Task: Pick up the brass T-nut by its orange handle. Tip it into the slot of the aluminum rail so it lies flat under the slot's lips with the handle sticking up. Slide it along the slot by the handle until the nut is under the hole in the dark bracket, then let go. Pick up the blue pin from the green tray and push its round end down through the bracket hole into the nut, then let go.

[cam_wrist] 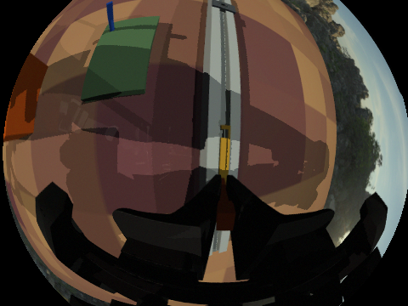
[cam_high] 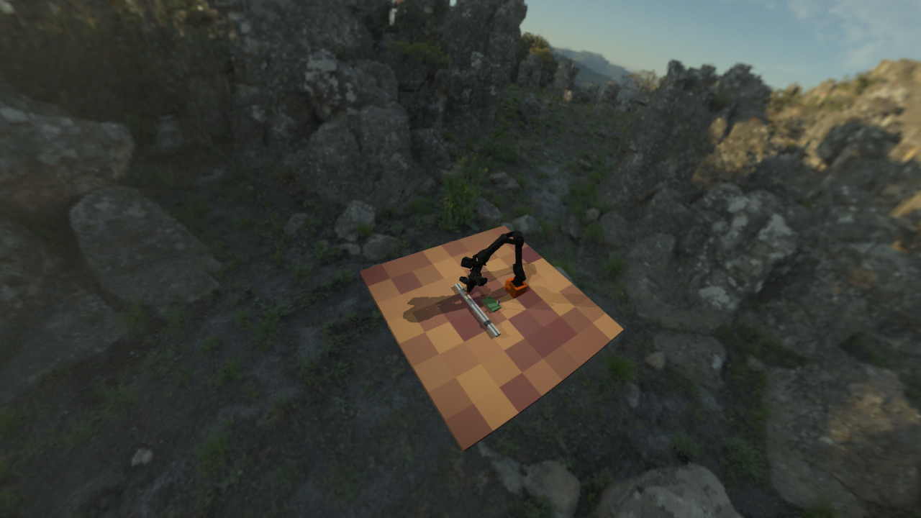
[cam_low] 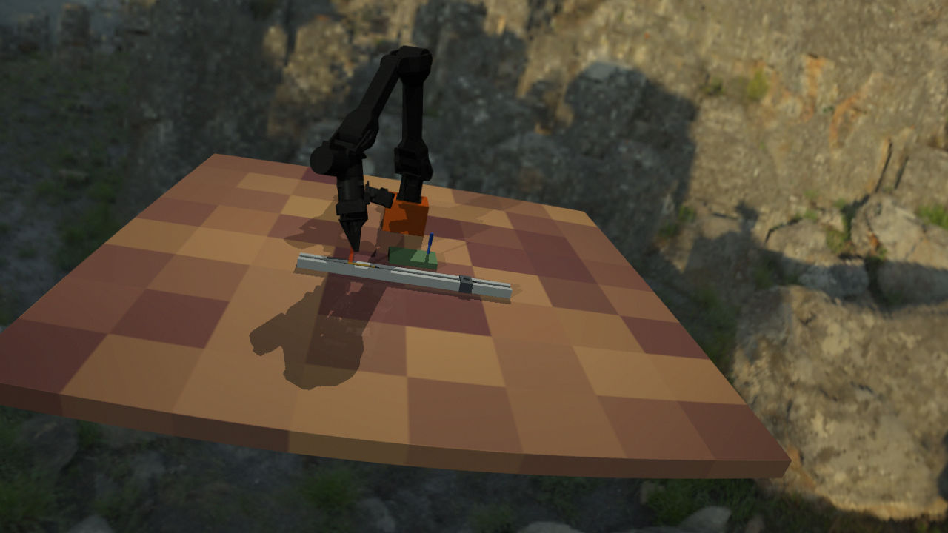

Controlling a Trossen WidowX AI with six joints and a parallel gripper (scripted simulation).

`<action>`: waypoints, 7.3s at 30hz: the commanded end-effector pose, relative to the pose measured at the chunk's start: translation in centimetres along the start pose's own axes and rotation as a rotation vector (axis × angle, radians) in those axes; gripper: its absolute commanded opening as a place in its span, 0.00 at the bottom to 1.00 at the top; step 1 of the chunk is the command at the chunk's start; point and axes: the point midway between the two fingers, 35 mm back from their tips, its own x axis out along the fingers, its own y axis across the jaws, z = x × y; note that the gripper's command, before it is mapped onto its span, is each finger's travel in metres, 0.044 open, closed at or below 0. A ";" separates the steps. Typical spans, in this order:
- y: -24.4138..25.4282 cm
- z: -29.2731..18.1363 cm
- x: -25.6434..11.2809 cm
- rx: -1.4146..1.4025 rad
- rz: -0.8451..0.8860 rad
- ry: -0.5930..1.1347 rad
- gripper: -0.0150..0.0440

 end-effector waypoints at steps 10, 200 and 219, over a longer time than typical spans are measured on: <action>-0.4 -0.2 -0.1 0.008 0.026 0.007 0.00; -2.5 0.6 0.7 0.093 0.384 0.008 0.00; -2.4 3.7 1.5 0.092 0.383 0.002 0.00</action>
